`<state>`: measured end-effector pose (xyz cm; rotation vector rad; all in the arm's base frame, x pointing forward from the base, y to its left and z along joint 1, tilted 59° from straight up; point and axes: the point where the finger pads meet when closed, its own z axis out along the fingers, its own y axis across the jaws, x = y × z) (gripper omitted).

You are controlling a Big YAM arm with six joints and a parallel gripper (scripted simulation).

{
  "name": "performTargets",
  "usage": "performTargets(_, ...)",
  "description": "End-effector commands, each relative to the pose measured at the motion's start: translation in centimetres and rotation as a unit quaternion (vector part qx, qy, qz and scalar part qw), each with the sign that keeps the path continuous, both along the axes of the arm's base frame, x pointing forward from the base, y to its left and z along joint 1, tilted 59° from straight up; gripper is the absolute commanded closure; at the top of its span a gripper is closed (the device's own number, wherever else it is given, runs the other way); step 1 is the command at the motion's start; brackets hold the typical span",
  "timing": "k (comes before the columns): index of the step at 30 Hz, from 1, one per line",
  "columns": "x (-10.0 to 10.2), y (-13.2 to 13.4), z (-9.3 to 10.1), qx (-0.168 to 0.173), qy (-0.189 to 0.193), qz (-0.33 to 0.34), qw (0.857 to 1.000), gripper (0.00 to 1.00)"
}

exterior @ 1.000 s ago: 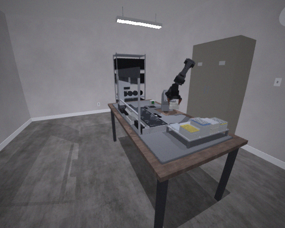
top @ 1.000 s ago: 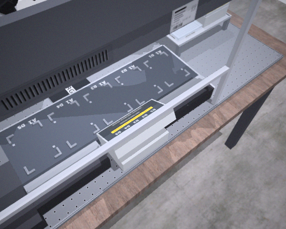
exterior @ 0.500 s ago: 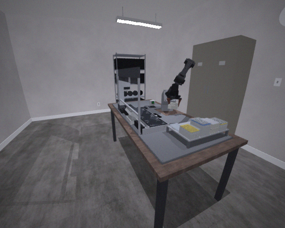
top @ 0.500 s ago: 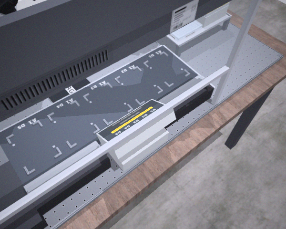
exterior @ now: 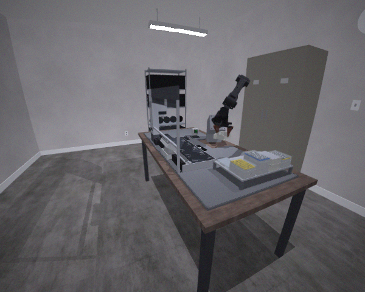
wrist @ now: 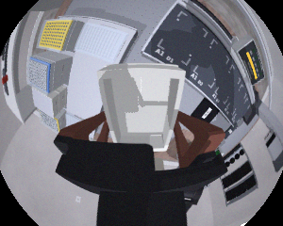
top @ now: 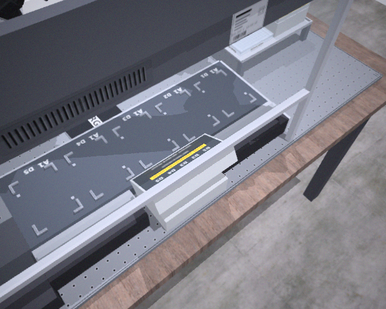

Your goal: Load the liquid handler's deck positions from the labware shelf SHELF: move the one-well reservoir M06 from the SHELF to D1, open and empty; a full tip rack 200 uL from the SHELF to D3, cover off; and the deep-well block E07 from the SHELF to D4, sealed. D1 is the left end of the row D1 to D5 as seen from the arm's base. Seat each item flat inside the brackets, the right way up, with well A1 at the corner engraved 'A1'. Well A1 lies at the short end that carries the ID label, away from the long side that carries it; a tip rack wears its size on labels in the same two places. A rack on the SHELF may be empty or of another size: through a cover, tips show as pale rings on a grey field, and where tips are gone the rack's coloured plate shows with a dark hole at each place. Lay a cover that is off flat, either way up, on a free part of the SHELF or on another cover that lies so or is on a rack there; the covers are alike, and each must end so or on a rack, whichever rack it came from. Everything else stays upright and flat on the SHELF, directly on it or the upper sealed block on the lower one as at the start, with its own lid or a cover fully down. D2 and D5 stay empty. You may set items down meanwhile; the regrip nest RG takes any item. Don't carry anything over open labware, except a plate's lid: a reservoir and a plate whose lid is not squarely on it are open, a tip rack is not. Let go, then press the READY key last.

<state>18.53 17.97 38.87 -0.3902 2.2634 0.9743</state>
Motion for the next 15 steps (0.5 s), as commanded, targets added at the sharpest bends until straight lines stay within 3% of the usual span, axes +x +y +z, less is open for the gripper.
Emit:
performTargets(1,-0.9,-0.4,1.8,0.033,0.016,-0.025,0.999,1.0)
performTargets(15,-0.89,-0.4,1.78,0.086,0.104,-0.085,0.987,1.0)
